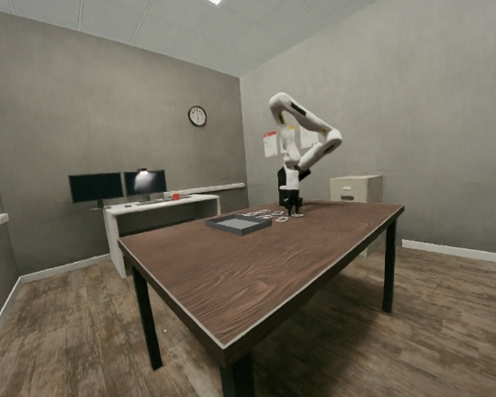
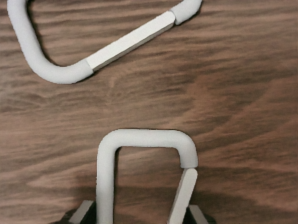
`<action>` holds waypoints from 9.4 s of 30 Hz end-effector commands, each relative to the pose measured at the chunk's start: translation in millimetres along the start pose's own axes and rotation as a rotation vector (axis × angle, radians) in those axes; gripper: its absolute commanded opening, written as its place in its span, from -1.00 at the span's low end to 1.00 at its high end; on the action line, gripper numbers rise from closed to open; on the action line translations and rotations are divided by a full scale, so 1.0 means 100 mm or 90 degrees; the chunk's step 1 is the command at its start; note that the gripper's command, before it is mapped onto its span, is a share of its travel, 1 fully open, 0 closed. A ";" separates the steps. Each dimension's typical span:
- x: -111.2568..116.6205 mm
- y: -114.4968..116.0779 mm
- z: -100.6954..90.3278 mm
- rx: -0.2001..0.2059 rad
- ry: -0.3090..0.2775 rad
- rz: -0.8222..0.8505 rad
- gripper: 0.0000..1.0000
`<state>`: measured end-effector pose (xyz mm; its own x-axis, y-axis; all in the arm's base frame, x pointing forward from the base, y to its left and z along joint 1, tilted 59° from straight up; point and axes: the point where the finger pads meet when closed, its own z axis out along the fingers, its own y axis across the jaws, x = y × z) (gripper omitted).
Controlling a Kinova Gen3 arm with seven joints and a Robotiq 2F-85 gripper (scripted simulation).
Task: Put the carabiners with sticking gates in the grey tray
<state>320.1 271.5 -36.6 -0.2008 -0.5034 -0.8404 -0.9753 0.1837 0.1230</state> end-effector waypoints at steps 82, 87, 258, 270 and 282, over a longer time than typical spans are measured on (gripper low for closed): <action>0.00 0.00 0.00 0.001 0.000 0.000 1.00; -0.01 -0.04 -0.74 0.001 0.000 0.000 1.00; 0.97 -1.45 -3.02 -0.011 -0.002 -0.070 1.00; 0.96 -1.46 -3.02 -0.010 -0.002 -0.249 1.00; 0.96 -1.46 -3.02 -0.009 -0.002 -0.294 1.00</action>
<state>415.6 -57.0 25.3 0.2599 -0.5296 -0.8074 -0.9628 -0.0783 -0.2585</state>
